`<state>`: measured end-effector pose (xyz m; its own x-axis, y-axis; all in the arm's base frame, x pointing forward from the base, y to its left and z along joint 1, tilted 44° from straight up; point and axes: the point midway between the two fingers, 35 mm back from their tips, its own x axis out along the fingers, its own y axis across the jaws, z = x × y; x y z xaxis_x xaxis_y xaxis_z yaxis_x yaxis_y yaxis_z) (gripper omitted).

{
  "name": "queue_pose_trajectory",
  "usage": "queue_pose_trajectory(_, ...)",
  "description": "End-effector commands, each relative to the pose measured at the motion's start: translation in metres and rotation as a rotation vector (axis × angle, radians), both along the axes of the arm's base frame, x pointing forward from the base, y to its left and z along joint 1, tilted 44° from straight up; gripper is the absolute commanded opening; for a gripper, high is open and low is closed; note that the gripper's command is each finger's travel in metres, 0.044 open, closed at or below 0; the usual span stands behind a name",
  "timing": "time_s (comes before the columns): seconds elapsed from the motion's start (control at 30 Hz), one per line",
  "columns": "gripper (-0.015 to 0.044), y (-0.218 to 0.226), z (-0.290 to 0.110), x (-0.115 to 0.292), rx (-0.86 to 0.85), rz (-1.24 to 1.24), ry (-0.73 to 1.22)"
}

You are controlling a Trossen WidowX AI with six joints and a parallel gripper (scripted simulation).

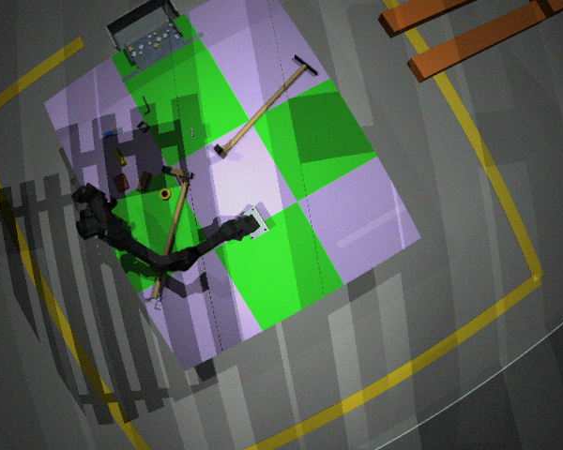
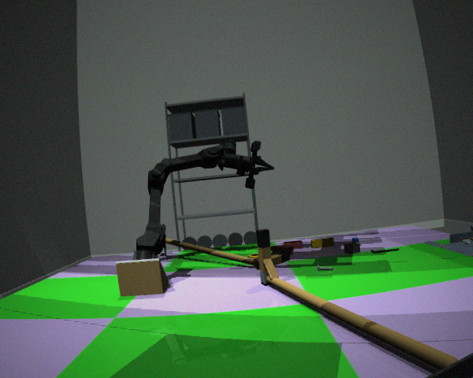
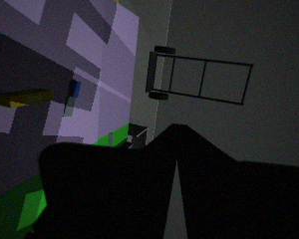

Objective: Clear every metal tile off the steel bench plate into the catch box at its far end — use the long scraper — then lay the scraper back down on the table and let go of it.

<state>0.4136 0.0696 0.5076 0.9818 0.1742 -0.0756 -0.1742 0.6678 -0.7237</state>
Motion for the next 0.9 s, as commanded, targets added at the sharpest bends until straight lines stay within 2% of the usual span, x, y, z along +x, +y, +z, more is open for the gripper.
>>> queue_pose_trajectory(0.0, 0.0, -0.004, -0.015, 0.007, 0.002, 0.001, 0.049)
queue_pose_trajectory(0.87, 0.0, -0.032, -0.083, 0.027, 0.016, -0.003, 0.284)
